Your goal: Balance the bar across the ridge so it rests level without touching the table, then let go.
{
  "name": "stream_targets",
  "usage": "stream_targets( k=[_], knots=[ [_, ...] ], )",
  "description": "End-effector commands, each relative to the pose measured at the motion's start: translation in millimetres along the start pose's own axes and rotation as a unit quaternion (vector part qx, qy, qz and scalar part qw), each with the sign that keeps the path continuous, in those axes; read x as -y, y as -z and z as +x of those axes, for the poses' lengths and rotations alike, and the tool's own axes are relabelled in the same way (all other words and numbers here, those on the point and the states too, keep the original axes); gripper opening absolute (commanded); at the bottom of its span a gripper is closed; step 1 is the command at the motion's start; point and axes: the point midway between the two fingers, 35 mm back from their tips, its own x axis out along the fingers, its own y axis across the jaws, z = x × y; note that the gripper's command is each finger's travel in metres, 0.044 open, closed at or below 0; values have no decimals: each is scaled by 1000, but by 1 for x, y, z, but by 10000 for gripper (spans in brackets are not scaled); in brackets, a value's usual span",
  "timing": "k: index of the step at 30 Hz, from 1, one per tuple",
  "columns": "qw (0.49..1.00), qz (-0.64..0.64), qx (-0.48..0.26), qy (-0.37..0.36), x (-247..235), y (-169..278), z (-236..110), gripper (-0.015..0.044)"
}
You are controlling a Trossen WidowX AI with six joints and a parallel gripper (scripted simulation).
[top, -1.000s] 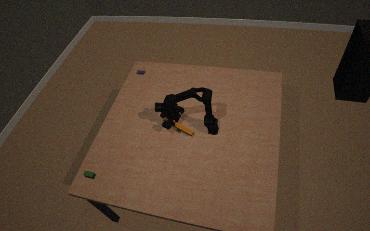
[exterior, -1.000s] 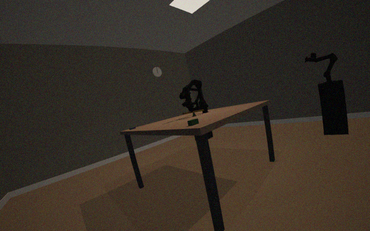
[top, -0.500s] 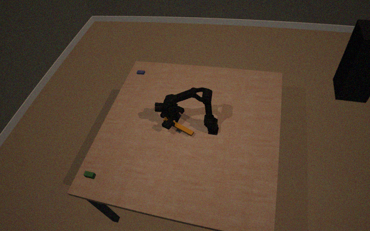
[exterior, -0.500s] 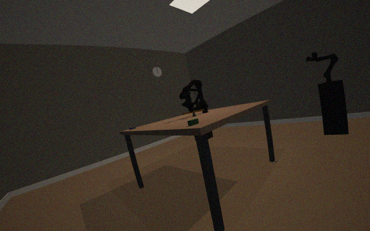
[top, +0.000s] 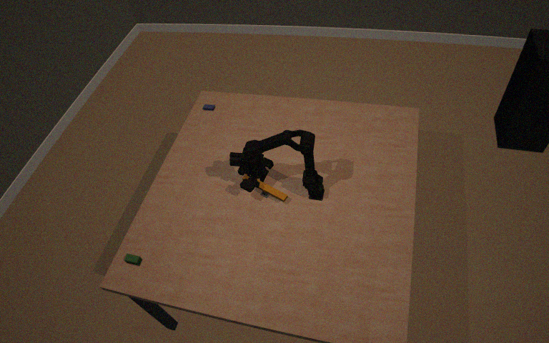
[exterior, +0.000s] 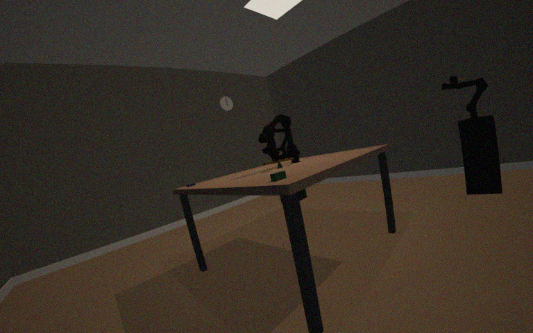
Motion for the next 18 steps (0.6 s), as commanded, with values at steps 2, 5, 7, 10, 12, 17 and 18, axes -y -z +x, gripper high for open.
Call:
stream_targets(
  k=[2, 5, 7, 10, 12, 17, 18],
  knots=[
    [1000, 1, 0, 1, 0, 0, 3, 0],
    [1000, 1, 0, 1, 0, 0, 3, 0],
    [1000, 1, 0, 1, 0, 0, 3, 0],
    [1000, 1, 0, 1, 0, 0, 3, 0],
    [1000, 1, 0, 1, 0, 0, 3, 0],
    [1000, 1, 0, 1, 0, 0, 2, 0],
    [1000, 1, 0, 1, 0, 0, 1, 0]
  ],
)
